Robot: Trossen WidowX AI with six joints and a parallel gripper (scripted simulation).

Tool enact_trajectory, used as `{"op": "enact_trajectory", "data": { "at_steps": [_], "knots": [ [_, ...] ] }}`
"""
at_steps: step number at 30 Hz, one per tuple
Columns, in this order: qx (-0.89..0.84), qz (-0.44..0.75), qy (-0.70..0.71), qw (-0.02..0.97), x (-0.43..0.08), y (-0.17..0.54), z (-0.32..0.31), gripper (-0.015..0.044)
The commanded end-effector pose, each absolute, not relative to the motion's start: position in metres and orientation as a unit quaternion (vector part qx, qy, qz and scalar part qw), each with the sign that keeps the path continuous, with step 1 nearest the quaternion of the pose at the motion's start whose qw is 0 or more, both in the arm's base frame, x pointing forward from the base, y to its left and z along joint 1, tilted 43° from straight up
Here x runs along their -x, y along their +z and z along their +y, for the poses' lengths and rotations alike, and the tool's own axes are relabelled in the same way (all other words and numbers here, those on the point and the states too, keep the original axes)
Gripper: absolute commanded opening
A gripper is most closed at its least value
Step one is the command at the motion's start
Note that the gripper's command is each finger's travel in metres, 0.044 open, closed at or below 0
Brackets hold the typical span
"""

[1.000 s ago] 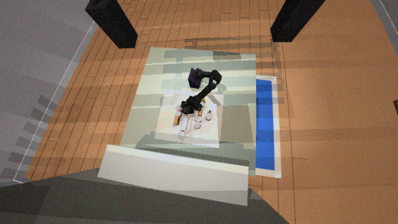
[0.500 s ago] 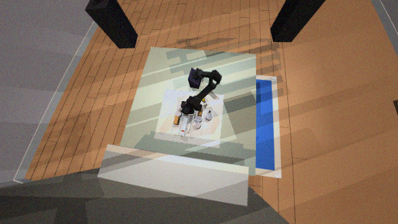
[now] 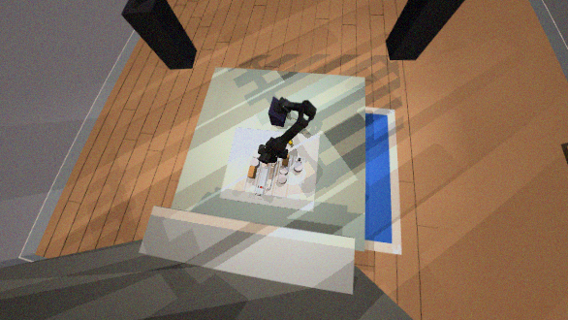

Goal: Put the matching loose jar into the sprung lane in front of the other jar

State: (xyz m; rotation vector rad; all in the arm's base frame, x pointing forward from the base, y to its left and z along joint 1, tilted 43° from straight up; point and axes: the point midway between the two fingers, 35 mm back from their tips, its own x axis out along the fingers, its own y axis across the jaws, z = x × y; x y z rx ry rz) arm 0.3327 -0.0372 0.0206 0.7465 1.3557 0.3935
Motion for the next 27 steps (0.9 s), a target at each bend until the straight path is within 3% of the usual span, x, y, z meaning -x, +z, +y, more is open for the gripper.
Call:
{"op": "enact_trajectory", "data": {
  "at_steps": [1, 27],
  "knots": [
    [-0.331, 0.599, 0.178, 0.707, -0.3405, 0.0244, -0.0403, 0.0],
    [-0.331, 0.599, 0.178, 0.708, -0.3436, 0.0244, -0.0409, 0.0]
  ]
}}
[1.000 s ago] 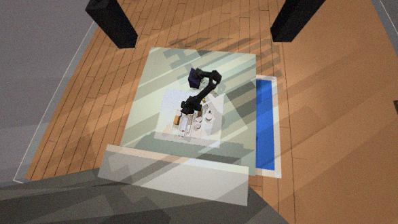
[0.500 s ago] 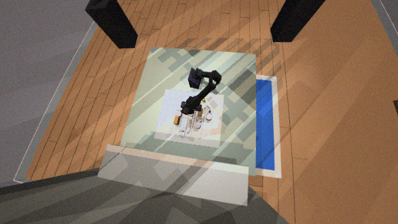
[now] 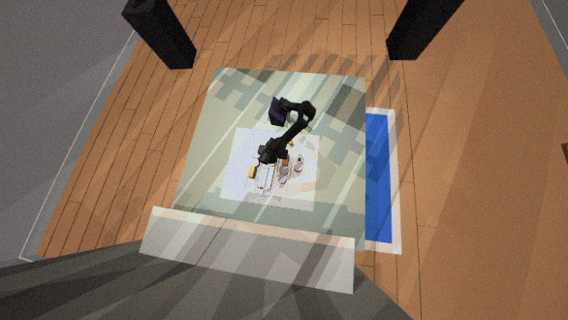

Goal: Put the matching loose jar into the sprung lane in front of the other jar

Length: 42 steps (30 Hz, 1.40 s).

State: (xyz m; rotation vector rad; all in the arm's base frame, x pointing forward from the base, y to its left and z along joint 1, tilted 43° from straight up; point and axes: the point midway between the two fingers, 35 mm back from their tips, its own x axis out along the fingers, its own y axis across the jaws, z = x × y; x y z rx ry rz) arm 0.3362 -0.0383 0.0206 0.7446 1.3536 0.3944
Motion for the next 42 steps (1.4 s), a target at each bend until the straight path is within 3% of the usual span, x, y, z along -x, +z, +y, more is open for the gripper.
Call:
{"op": "enact_trajectory", "data": {
  "at_steps": [1, 42],
  "knots": [
    [-0.331, 0.599, 0.178, 0.708, -0.344, 0.024, -0.041, 0.0],
    [-0.331, 0.598, 0.178, 0.708, -0.346, 0.013, -0.031, 0.0]
  ]
}}
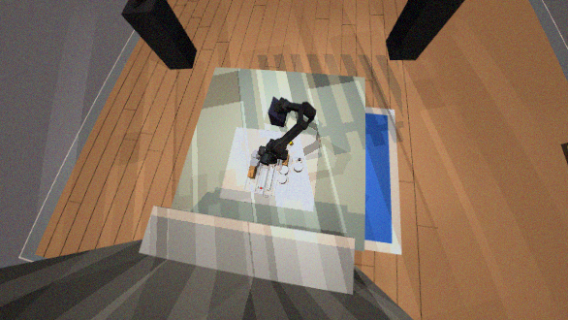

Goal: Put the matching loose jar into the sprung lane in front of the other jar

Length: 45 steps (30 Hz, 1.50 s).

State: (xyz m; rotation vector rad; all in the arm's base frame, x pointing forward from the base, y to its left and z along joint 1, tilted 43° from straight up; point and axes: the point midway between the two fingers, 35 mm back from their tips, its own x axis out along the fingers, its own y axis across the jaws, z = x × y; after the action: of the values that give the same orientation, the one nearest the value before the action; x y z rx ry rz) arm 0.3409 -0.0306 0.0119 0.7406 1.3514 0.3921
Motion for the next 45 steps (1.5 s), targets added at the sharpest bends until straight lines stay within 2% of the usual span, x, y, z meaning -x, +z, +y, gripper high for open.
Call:
{"op": "enact_trajectory", "data": {
  "at_steps": [1, 45],
  "knots": [
    [-0.331, 0.598, 0.178, 0.708, -0.3461, 0.0128, -0.031, 0.0],
    [-0.331, 0.598, 0.178, 0.707, -0.3444, 0.0035, -0.0224, 0.0]
  ]
}}
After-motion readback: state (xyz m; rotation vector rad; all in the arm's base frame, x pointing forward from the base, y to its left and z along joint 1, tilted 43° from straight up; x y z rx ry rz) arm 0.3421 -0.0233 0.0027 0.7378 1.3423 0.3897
